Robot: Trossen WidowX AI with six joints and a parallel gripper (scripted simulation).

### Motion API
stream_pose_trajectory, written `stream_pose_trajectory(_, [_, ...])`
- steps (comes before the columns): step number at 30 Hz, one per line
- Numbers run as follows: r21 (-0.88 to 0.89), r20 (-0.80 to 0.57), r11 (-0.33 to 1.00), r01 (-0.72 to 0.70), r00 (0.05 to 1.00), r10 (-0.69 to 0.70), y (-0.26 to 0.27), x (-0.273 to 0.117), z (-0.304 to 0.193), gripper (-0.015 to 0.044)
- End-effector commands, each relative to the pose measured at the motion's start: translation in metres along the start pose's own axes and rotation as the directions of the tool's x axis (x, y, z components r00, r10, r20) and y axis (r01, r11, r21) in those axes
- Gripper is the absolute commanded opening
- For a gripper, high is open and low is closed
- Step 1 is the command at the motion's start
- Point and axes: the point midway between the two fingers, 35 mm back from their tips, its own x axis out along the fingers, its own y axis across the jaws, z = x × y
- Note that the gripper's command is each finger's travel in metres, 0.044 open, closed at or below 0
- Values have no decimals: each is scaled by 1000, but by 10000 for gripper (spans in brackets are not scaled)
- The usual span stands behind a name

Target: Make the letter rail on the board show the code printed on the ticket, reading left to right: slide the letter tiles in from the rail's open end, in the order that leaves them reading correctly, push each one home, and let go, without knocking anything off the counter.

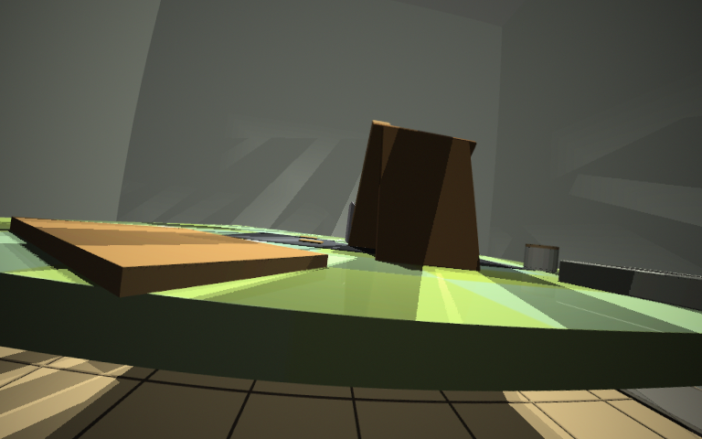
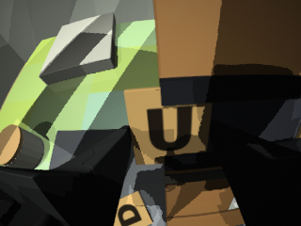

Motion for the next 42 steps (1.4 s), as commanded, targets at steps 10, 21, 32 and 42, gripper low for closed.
stream_pose_trajectory(10, [-2, -4, 1000, -1, 1000, 1, -7, 0, -1, 0])
stream_pose_trajectory(21, [-3, -4, 1000, -1, 1000, 1, -12, 1, -1, 0])
stream_pose_trajectory(32, [-3, -4, 1000, -1, 1000, 1, -16, 0, 0, 0])
stream_pose_trajectory(42, [-3, -4, 1000, 0, 1000, 0, -24, 0, 0, 0])
